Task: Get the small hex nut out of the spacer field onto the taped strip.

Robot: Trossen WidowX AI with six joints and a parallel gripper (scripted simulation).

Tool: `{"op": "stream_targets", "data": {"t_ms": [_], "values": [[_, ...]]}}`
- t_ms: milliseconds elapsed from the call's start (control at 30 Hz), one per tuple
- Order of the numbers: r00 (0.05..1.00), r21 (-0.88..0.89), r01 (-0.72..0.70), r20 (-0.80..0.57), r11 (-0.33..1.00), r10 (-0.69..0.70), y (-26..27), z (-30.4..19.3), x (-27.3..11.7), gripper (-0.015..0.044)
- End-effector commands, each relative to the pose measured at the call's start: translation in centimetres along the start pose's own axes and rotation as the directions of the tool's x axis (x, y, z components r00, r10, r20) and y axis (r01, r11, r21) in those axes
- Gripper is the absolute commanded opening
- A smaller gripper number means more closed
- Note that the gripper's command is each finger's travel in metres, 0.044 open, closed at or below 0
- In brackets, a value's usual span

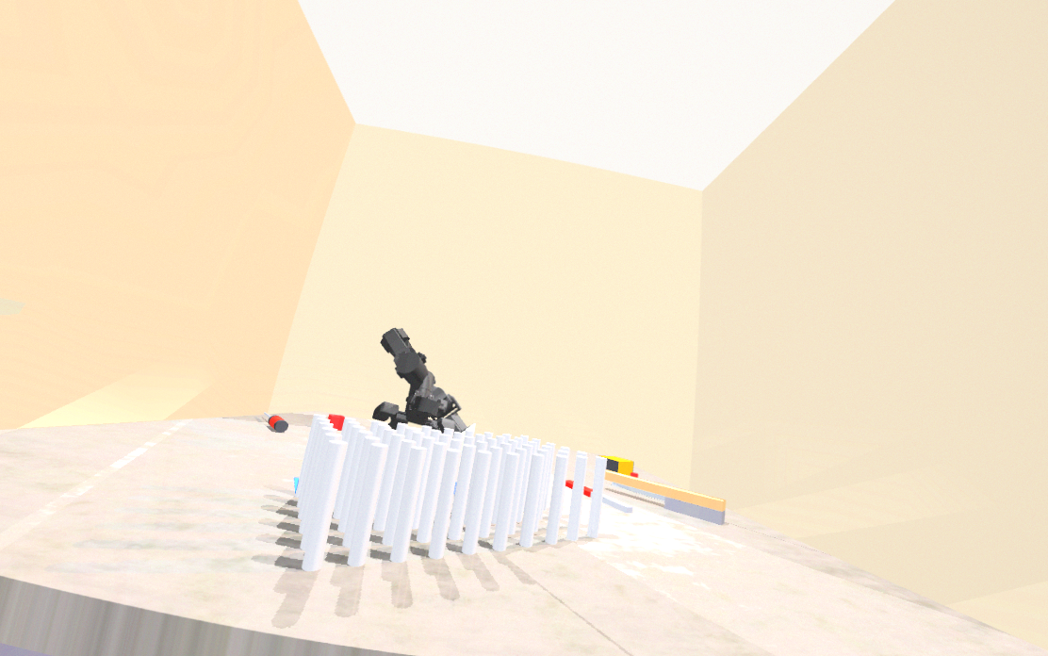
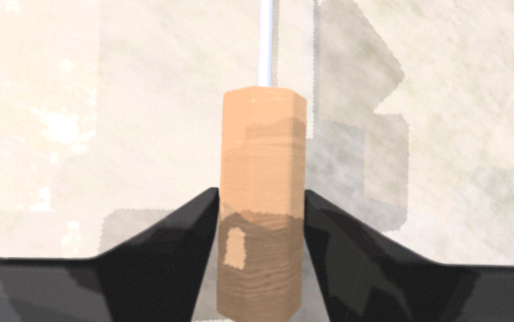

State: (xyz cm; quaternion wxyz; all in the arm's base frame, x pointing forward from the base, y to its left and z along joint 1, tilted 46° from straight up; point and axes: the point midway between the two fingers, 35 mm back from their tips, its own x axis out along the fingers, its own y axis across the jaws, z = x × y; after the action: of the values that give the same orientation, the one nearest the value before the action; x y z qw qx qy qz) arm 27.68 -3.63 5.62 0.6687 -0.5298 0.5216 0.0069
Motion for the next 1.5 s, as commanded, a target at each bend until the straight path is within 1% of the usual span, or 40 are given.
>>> {"op": "stream_targets", "data": {"t_ms": [0,833,1367,1467], "values": [[1.0,-0.002,-0.002,0.006,1.0,0.002,0.0,0.0,-0.2,0.0],[1.0,0.004,0.0,0.006,1.0,0.0,-0.5,0.9,-1.5,0.0],[1.0,-0.002,-0.004,0.005,1.0,0.004,-0.2,-2.5,-3.9,0.0],[1.0,-0.001,-0.006,0.006,1.0,0.006,-0.3,-2.3,-4.2,0.0]]}}
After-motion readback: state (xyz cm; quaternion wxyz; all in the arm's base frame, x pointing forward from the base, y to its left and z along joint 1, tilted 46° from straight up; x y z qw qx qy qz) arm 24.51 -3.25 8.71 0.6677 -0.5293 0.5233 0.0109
